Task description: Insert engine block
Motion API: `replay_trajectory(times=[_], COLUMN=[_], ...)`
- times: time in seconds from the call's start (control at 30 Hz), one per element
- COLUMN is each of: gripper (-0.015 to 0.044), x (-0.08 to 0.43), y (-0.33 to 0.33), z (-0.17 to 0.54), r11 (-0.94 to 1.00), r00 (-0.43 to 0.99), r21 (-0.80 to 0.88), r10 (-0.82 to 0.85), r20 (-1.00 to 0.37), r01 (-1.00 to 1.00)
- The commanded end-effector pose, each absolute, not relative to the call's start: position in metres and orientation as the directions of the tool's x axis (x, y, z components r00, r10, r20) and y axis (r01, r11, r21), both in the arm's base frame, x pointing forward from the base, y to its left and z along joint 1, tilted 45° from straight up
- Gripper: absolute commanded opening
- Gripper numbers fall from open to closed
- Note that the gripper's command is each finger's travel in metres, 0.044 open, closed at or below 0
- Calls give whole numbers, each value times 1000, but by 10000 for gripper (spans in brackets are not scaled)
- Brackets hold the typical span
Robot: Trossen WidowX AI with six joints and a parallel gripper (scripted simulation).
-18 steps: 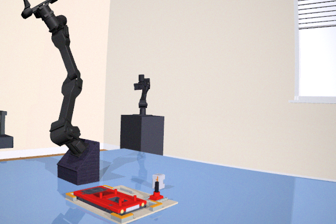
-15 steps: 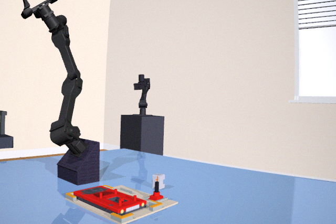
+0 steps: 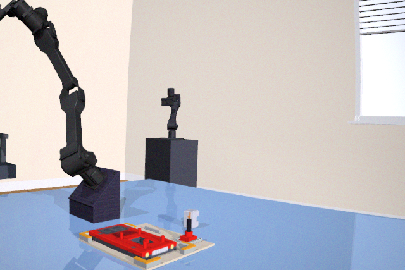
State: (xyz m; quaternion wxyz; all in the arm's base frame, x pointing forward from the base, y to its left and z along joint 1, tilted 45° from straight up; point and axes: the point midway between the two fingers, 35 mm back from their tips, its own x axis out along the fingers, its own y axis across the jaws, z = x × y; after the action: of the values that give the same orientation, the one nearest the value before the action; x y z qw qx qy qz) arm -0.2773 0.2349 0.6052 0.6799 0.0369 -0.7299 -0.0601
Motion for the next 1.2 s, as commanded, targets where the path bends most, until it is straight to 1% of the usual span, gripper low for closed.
replay_trajectory(times=[0.0,0.07,0.27,0.4,0.53,0.73,0.93,1.17], gripper=[440,440,440,440,440,440,440,440], x=[-259,-244,-219,-191,-168,-104,-44,46], y=[193,168,143,106,91,30,-14,-57], z=[627,639,646,659,663,674,668,651], r11=[977,966,944,923,916,864,830,767], r00=[-19,28,71,147,197,348,508,666], r21=[213,257,316,374,398,503,556,636], r10=[-213,-257,-323,-383,-398,-478,-494,-517], r20=[977,966,944,912,896,807,706,537], r01=[16,1,95,86,38,20,34,83])
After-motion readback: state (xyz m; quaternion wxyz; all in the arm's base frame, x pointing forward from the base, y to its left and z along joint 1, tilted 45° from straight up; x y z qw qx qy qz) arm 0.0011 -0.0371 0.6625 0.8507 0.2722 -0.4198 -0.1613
